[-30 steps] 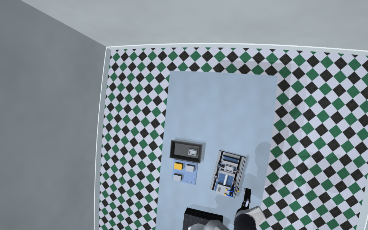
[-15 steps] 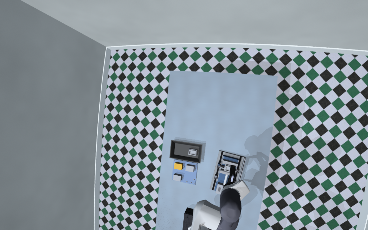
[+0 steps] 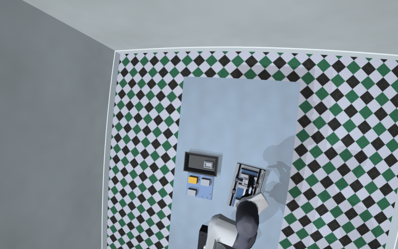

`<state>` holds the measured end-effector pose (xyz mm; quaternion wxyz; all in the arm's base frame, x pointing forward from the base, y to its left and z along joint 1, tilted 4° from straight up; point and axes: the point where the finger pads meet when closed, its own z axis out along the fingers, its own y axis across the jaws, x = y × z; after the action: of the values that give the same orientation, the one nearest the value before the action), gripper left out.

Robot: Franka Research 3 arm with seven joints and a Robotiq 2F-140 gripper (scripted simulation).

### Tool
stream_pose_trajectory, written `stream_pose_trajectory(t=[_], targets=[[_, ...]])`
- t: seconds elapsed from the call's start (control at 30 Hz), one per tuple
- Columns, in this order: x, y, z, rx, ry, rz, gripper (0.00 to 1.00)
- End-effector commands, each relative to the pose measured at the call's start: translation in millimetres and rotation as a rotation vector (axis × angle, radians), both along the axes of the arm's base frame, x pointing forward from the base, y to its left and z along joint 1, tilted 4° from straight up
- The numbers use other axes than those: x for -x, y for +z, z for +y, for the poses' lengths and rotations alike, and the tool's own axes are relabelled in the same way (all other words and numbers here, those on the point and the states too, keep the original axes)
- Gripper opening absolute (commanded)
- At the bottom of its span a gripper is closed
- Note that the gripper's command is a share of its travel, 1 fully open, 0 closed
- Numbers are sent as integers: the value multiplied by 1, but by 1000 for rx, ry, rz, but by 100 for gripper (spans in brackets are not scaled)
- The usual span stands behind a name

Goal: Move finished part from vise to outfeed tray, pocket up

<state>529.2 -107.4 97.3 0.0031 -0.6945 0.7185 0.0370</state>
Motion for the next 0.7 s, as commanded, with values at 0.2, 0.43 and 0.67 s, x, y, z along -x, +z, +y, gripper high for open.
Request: stream_pose_trajectory(t=[0.2, 0.43, 0.67], targets=[[-2, 0, 0, 3, -20, -3, 0], [-2, 0, 0, 3, -20, -3, 0], [-2, 0, 0, 3, -20, -3, 0]])
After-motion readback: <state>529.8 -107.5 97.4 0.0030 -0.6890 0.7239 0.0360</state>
